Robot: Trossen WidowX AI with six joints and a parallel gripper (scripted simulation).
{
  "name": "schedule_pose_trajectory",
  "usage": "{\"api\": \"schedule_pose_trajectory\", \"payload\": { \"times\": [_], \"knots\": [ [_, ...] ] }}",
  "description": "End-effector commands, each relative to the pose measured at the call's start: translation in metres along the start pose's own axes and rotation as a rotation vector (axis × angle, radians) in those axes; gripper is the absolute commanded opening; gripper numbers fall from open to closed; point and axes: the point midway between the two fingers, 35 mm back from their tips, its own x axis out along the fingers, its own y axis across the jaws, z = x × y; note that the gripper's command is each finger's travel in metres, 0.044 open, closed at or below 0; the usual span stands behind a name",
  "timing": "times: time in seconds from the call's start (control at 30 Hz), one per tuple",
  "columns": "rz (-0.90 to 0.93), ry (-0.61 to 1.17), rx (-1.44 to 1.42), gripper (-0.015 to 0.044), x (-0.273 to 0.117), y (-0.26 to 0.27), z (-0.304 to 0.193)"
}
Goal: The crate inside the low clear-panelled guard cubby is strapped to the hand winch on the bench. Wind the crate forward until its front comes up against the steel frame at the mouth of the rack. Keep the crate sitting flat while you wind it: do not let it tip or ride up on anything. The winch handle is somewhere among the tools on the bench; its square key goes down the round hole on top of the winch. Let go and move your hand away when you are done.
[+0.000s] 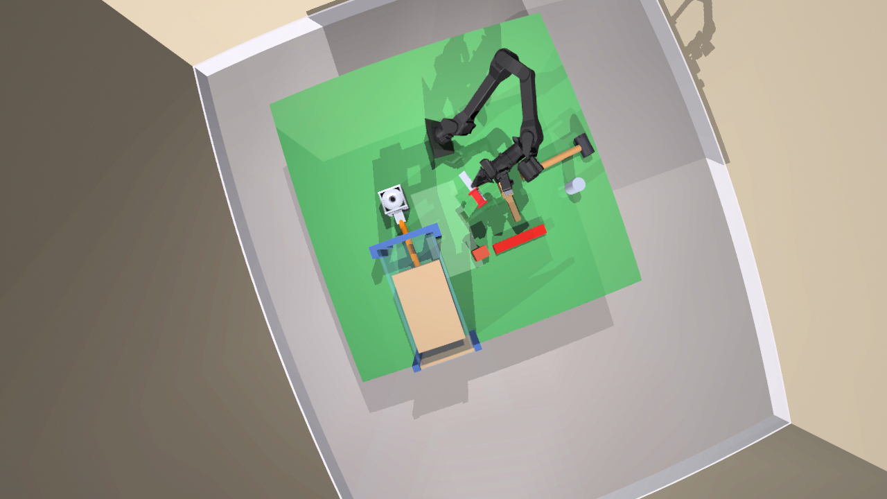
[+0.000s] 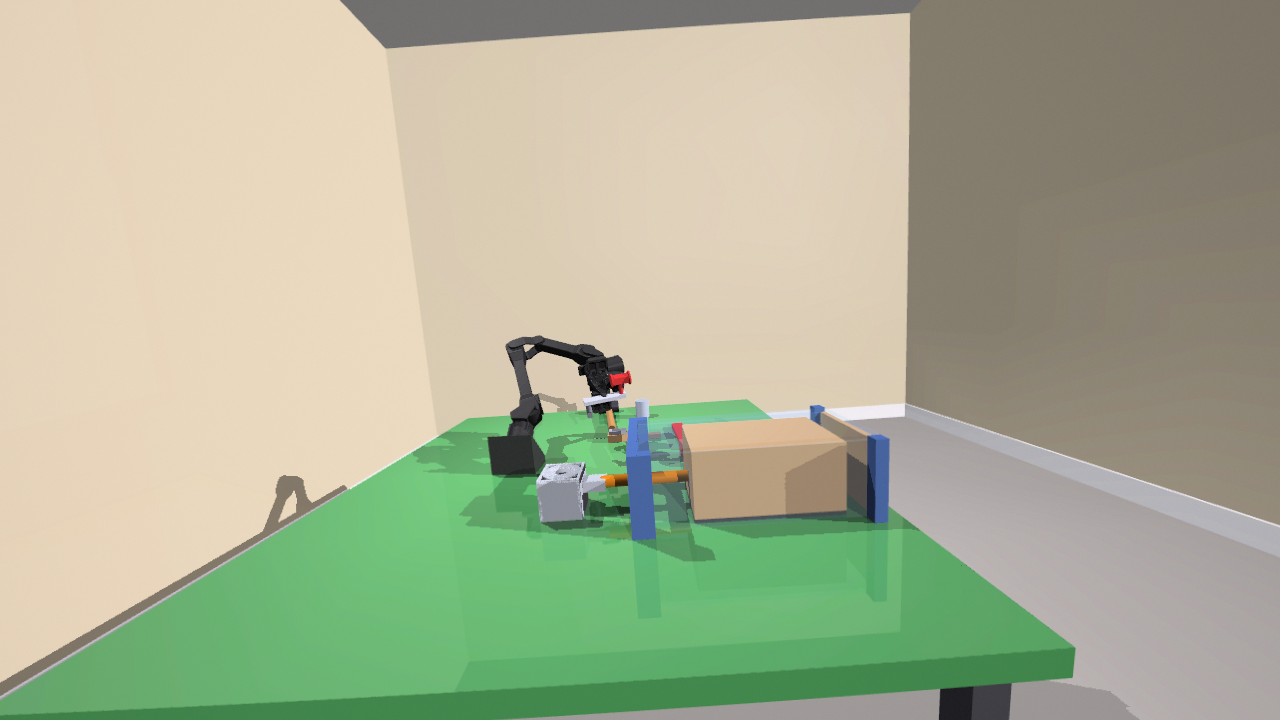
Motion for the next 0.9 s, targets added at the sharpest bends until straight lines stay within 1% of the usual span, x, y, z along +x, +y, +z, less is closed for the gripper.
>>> {"api": "schedule_pose_trajectory", "payload": {
  "times": [0.0, 0.53, 0.87],
  "knots": [
    [-0.081, -0.007, 0.007, 0.0, 0.0003, -0.0031, 0.0],
    [-0.343, -0.026, 0.004, 0.0, 0.0005, -0.0028, -0.0003],
    [-0.324, -0.027, 0.002, 0.0, 0.0015, -0.0002, 0.0004]
  ]
}}
